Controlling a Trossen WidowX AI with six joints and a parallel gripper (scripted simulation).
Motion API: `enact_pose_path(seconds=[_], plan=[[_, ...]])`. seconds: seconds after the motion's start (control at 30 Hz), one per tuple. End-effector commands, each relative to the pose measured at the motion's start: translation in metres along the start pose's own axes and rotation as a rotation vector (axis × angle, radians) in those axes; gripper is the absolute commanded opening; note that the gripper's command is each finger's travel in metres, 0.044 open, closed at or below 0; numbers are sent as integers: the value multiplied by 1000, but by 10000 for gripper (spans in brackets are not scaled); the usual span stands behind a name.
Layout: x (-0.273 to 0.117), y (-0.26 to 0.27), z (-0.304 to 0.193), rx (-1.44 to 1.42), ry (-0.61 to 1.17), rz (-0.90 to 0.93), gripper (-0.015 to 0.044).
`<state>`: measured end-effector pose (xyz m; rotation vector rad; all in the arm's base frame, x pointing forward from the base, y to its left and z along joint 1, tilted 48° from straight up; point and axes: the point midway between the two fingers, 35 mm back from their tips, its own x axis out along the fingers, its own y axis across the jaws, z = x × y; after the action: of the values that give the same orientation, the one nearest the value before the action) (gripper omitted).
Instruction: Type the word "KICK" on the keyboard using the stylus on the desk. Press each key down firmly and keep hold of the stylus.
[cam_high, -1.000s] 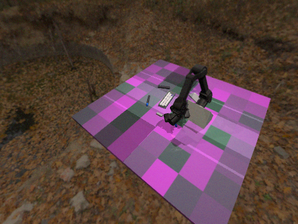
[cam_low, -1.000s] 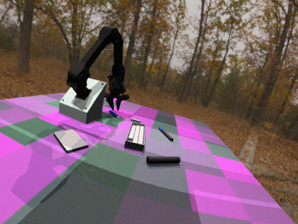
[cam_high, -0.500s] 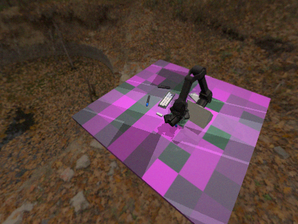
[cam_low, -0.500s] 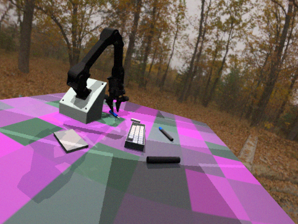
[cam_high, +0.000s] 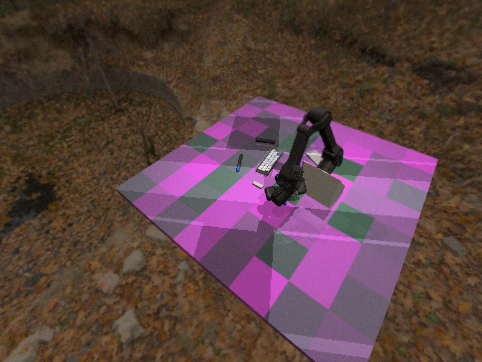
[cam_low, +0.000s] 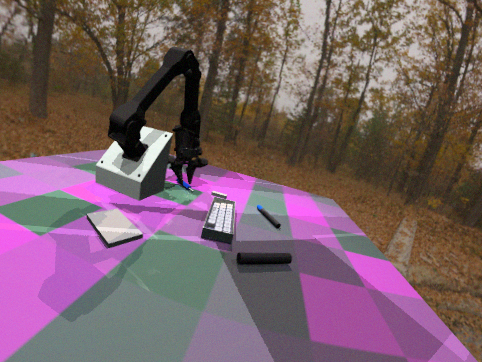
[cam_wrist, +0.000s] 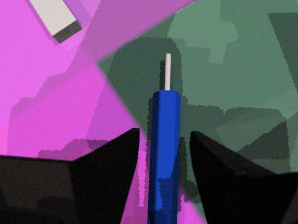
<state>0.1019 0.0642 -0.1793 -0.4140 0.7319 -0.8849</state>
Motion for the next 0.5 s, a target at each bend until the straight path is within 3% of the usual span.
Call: enact_pose_path(seconds=[0.0,0.23,0.4,0.47], plan=[[4,-1,-1,-6,-5,0,150],[6,-1,-3,-6,-5,0,150],[5,0,-3,-1,-1,-1,19],[5,0,-3,-1,-1,-1,0]])
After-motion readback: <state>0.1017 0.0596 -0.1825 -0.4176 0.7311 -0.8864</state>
